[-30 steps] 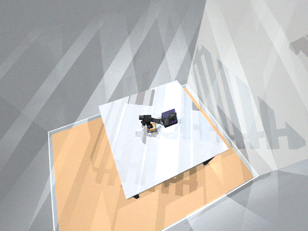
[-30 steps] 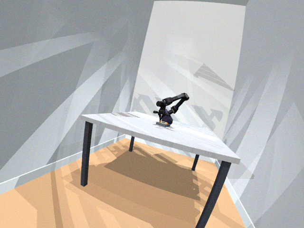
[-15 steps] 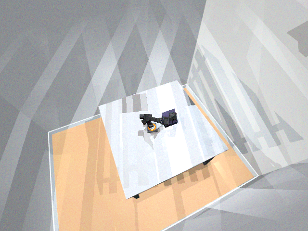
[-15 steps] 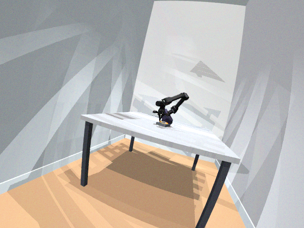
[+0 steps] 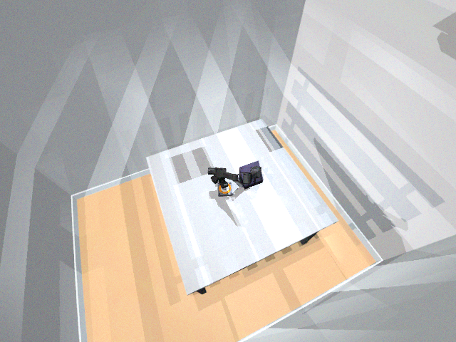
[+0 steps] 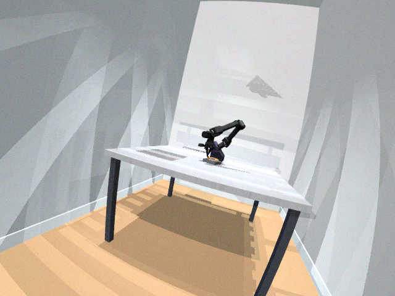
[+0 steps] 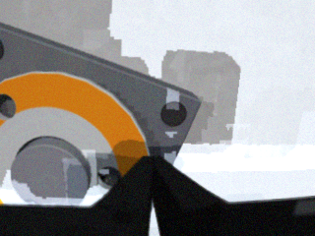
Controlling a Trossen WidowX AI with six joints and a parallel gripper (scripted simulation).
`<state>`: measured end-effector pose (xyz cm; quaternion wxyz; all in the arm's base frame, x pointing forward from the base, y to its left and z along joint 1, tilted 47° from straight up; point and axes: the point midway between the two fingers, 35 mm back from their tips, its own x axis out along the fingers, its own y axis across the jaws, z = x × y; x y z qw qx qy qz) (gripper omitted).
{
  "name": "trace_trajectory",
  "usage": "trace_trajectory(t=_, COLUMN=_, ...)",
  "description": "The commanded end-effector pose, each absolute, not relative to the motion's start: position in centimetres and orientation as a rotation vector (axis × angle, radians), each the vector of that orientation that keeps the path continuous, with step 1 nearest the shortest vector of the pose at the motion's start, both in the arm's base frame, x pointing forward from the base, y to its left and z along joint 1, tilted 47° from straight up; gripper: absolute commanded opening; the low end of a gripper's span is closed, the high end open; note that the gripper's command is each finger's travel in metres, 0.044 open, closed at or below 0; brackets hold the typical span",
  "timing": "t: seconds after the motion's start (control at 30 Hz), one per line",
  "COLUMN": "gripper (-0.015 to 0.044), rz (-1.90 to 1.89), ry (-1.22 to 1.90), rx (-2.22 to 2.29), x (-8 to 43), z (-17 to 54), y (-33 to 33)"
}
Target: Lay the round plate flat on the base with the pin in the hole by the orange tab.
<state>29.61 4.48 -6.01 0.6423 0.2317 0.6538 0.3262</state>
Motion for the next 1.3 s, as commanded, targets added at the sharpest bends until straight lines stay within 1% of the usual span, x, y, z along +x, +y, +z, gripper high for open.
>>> trace_trajectory(t=0.0, gripper=0.0000, rz=0.746, ry=1.495, rx=0.523, x=28.9, z=-6.1, y=4.4)
trace_trajectory(t=0.37, gripper=0.0000, rz=0.745, ry=1.495, rx=0.523, x=28.4, z=-6.1, y=4.3)
trace_trajectory(t=0.7, gripper=0.0000, rz=0.744, ry=1.496, rx=0.522, x=28.2, z=-3.2, y=1.1)
trace_trajectory(t=1.27, gripper=0.0000, rz=0.740, ry=1.505, rx=0.538, x=28.1, z=-3.8, y=1.6)
